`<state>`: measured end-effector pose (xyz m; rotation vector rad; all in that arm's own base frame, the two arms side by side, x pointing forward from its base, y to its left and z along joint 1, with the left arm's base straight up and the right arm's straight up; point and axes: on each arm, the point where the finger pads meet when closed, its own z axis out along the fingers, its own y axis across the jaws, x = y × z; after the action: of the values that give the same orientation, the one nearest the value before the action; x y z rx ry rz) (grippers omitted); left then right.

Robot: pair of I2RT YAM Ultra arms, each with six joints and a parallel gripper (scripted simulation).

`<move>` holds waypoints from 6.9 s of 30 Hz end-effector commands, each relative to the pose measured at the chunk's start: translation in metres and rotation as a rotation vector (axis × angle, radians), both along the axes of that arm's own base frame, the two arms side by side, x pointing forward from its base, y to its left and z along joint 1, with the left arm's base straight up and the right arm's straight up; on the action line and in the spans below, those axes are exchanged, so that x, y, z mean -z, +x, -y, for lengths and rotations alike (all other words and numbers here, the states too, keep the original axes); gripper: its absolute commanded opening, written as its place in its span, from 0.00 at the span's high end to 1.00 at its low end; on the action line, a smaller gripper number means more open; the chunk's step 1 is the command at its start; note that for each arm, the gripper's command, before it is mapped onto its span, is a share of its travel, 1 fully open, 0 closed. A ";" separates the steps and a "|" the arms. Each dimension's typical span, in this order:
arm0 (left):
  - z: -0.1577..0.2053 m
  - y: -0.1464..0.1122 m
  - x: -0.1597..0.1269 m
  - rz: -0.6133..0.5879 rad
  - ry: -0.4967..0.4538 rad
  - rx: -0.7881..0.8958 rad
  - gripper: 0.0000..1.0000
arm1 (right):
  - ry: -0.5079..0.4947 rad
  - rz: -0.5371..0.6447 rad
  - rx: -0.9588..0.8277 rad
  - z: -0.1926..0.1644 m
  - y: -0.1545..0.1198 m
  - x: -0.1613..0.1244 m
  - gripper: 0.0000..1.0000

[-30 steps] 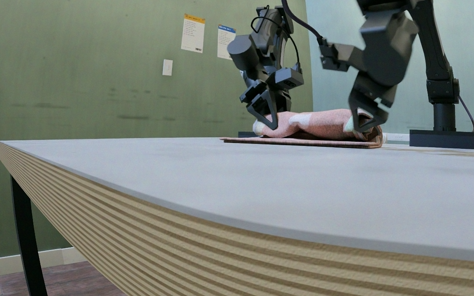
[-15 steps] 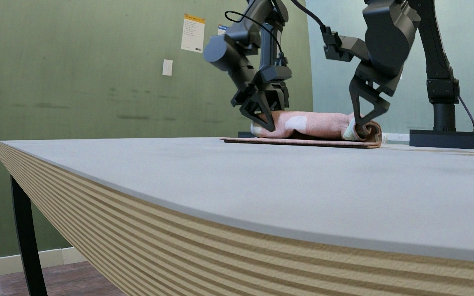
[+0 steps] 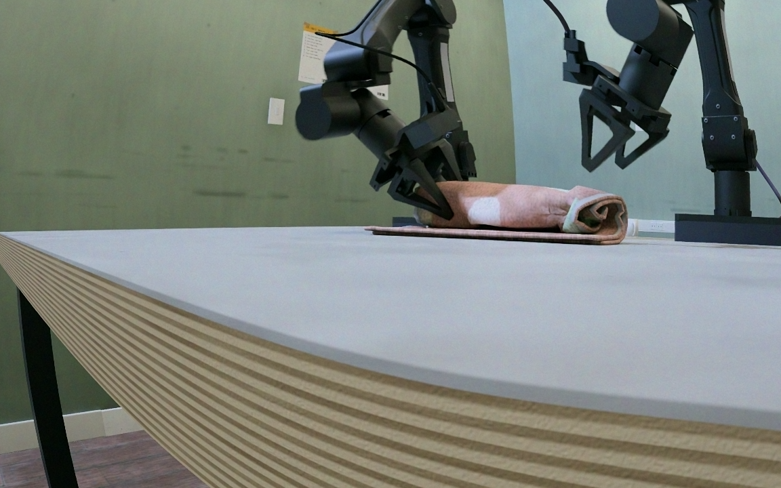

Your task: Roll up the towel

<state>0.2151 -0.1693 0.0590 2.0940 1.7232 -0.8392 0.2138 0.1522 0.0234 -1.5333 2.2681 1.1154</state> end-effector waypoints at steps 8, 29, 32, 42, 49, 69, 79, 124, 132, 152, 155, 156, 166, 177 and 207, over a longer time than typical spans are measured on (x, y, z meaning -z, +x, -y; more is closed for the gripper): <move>0.019 0.011 -0.002 0.437 -0.129 -0.061 0.03 | 0.053 -0.241 -0.029 -0.002 -0.014 -0.008 0.67; 0.022 0.025 0.002 0.459 -0.147 -0.015 0.02 | 0.059 -0.280 -0.029 -0.002 -0.014 0.003 0.67; 0.022 0.024 0.015 0.459 -0.147 -0.014 0.02 | 0.059 -0.280 -0.029 -0.002 -0.014 0.003 0.67; 0.022 0.021 0.050 0.458 -0.148 -0.010 0.02 | 0.059 -0.280 -0.029 -0.002 -0.014 0.003 0.67; 0.022 0.020 0.054 0.458 -0.148 -0.010 0.19 | 0.059 -0.280 -0.029 -0.002 -0.014 0.003 0.67; 0.022 0.020 0.054 0.458 -0.148 -0.010 0.48 | 0.059 -0.280 -0.029 -0.002 -0.014 0.003 0.67; 0.022 0.020 0.054 0.458 -0.148 -0.010 0.56 | 0.059 -0.280 -0.029 -0.002 -0.014 0.003 0.67; 0.022 0.020 0.053 0.408 -0.135 -0.011 0.64 | 0.059 -0.280 -0.029 0.015 -0.003 -0.022 0.15; 0.022 0.020 0.052 0.298 -0.107 -0.012 0.64 | 0.059 -0.280 -0.029 0.038 0.011 -0.041 0.15; 0.022 0.020 0.047 -0.212 0.026 -0.020 0.64 | -0.004 0.105 -0.019 0.032 0.006 -0.055 0.10; 0.022 0.020 0.046 -0.299 0.049 -0.021 0.64 | -0.028 0.255 -0.016 0.026 0.002 -0.058 0.09; 0.022 0.020 0.045 -0.327 0.057 -0.021 0.64 | -0.037 0.306 -0.014 0.024 0.000 -0.059 0.08; 0.022 0.020 0.043 -0.521 0.108 -0.024 0.64 | -0.097 0.675 -0.005 0.010 -0.011 -0.066 0.05; 0.022 0.020 0.042 -0.635 0.138 -0.025 0.64 | -0.125 0.840 0.000 0.004 -0.015 -0.069 0.02; 0.022 0.020 0.054 -0.639 0.139 -0.025 0.64 | -0.066 0.847 -0.132 0.009 0.006 -0.008 0.02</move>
<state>0.2324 -0.1913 0.0146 1.9903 2.1595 -1.5511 0.2105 0.1377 0.0337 -1.7659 1.7001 0.3037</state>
